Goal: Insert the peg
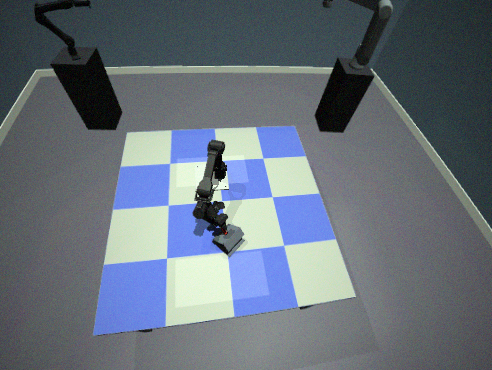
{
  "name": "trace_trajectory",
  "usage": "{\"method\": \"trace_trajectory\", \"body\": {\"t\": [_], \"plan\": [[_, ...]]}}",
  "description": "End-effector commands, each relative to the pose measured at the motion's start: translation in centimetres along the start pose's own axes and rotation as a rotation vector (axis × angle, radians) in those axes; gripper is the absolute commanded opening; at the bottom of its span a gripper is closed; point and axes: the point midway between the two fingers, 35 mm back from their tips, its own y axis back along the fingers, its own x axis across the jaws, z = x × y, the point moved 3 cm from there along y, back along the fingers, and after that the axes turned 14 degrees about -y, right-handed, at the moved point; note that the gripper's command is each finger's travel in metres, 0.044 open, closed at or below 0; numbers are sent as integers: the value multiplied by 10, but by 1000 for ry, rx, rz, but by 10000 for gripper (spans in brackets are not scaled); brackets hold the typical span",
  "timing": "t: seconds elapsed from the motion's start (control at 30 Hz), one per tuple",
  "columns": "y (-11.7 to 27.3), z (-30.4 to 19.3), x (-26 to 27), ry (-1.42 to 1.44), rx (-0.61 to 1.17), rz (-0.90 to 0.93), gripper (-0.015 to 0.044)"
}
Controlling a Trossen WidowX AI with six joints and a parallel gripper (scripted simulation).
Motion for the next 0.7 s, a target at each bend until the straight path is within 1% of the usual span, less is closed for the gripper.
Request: {"method": "trace_trajectory", "body": {"t": [0.0,0.67], "plan": [[12,0,-3,9,5,-11,440],[59,-3,2,4,6,-5,440]]}}
